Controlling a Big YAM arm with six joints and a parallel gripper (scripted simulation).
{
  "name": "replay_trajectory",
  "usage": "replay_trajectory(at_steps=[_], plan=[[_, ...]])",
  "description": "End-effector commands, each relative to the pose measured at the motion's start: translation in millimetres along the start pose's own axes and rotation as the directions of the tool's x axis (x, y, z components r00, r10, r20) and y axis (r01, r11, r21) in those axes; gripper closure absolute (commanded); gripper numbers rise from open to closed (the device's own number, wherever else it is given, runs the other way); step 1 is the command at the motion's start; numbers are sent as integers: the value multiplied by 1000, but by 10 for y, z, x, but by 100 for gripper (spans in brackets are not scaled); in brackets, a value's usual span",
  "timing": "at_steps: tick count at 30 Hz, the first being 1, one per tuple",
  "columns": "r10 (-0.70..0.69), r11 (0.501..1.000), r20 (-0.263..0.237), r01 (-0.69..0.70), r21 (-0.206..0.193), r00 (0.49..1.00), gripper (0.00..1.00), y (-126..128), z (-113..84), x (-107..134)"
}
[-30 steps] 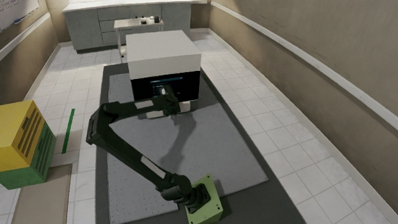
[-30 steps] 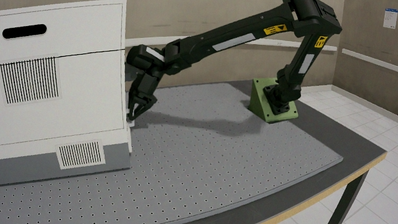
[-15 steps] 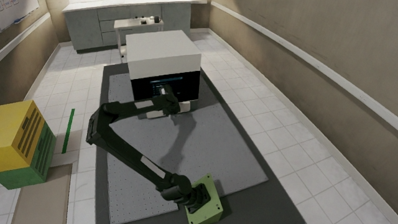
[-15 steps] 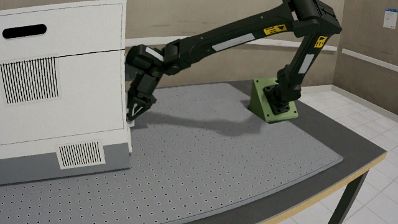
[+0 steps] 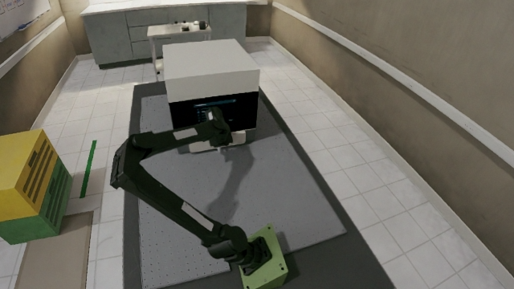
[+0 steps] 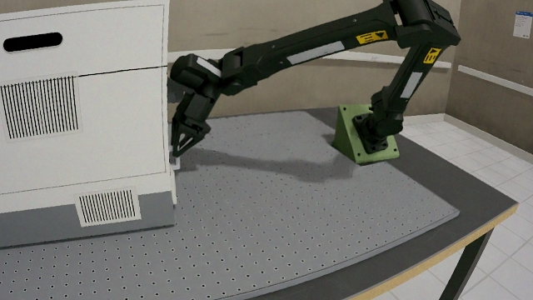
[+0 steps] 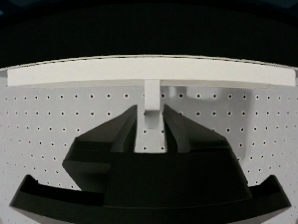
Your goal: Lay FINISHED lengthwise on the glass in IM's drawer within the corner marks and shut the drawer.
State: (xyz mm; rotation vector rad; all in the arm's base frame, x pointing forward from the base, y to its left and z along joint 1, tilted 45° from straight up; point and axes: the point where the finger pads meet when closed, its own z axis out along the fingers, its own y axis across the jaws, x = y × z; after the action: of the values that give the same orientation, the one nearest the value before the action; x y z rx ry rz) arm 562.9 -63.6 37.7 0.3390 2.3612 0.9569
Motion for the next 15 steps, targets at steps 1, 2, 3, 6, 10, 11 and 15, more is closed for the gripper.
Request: replay_trajectory(at_steps=[1,2,3,6,10,11,15], plan=[[-6,1000,15,6,6,1000,74,-40,-150,-27],[-6,1000,15,6,6,1000,74,-40,-150,-27],[2,1000,-24,-2,0,1000,74,-47,10,112],[-6,1000,15,6,6,1000,74,-40,-202,-23],[-6,1000,15,6,6,1000,74,-39,-255,-19],[-6,1000,15,6,6,1000,74,-39,-268,-18],[-6,1000,15,6,6,1000,74,-38,-320,-14]])
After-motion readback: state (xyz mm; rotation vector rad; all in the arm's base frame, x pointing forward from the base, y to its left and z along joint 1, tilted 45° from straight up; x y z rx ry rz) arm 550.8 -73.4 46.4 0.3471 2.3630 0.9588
